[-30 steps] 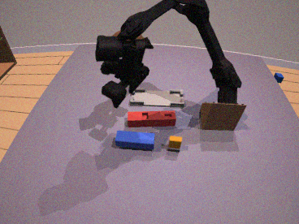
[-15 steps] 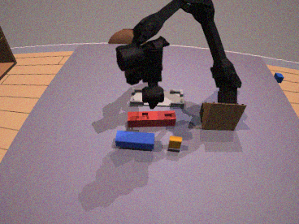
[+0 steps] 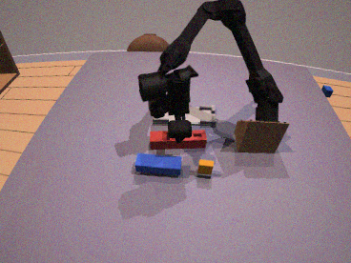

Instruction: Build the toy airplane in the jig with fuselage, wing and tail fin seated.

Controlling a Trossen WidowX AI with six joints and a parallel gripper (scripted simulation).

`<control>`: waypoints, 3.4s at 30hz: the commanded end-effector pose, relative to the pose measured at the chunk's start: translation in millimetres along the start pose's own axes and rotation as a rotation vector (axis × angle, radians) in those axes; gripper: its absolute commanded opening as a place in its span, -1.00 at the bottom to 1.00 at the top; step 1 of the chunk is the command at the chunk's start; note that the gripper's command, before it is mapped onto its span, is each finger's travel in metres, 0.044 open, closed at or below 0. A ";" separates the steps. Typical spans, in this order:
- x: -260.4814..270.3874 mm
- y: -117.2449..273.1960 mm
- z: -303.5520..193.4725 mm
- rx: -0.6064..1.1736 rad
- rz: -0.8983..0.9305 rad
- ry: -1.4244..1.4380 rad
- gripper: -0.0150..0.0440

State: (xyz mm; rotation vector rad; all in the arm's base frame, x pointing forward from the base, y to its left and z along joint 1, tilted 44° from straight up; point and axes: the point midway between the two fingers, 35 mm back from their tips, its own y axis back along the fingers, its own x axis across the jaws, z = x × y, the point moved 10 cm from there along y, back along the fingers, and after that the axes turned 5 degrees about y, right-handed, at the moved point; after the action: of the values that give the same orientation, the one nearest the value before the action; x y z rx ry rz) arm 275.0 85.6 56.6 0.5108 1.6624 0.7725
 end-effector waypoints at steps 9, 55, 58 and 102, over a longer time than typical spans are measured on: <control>-0.2 -18.5 -0.1 0.003 -0.004 0.007 1.00; -0.2 -44.0 1.0 0.002 -0.004 0.007 -0.49; 0.3 -35.5 2.8 0.001 -0.002 0.007 -0.49; -13.6 70.5 -0.6 0.002 0.007 0.003 -0.49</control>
State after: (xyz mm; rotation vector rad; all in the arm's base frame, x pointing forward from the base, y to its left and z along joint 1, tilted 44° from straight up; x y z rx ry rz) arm 270.4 133.0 113.3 0.5092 1.6672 0.7755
